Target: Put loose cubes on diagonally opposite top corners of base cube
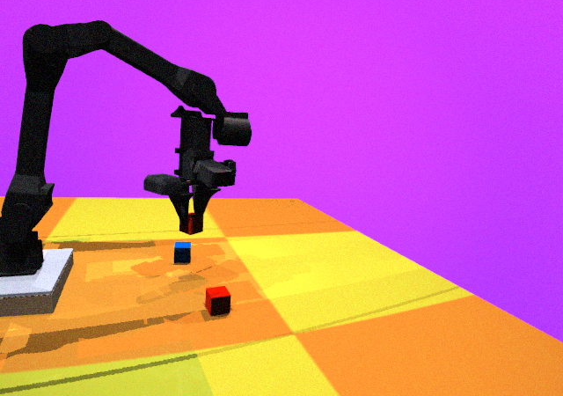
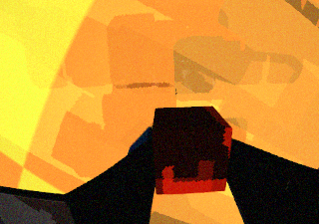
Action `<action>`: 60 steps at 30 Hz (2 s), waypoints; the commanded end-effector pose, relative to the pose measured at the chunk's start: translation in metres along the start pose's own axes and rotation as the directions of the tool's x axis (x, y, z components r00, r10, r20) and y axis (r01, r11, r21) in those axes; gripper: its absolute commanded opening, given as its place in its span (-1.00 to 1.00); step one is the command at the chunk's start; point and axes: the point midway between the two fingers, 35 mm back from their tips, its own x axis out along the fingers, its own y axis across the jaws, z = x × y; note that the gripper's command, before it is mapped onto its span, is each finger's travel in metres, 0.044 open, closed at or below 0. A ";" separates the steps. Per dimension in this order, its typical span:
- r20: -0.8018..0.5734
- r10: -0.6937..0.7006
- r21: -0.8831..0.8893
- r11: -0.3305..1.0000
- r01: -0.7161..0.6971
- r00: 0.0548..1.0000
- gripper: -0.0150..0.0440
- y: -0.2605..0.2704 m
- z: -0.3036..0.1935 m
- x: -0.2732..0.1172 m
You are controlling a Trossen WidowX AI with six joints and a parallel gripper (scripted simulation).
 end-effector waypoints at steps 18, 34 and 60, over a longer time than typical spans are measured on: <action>-0.008 0.002 0.054 0.999 -0.002 1.000 -0.14 0.028 -0.035 0.021; -0.008 0.002 0.056 0.998 -0.002 1.000 -0.14 0.028 -0.036 0.043; -0.008 0.002 0.054 0.999 -0.002 1.000 -0.14 0.028 -0.036 0.049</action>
